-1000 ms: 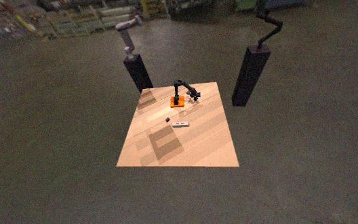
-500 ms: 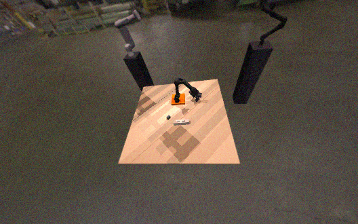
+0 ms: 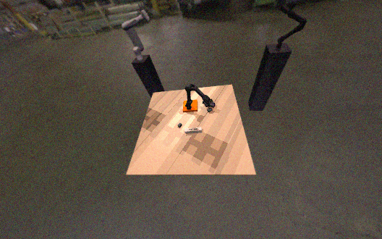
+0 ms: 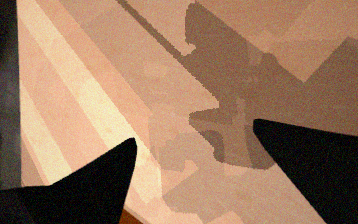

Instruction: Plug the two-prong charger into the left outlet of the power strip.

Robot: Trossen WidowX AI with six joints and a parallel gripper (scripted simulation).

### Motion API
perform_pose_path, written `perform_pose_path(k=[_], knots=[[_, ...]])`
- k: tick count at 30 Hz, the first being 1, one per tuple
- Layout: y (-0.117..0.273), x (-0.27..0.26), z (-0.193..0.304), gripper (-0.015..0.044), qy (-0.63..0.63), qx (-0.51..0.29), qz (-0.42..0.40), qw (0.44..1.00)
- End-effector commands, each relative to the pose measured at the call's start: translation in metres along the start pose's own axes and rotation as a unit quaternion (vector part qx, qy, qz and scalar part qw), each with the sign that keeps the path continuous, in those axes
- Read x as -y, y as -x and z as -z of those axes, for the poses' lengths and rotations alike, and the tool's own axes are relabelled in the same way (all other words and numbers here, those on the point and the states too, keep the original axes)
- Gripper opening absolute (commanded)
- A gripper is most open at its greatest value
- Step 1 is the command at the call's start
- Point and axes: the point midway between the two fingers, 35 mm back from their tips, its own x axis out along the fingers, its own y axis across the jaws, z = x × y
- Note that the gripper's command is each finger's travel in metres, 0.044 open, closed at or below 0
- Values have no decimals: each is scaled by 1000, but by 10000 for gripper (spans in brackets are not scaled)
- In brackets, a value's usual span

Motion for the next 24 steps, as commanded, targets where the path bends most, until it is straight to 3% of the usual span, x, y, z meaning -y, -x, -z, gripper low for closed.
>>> perform_pose_path(k=[1, 24], knots=[[9, 12, 3, 440, -33, 5, 16, 999], [62, 74, 41, 440, -237, 43, 88, 966]])
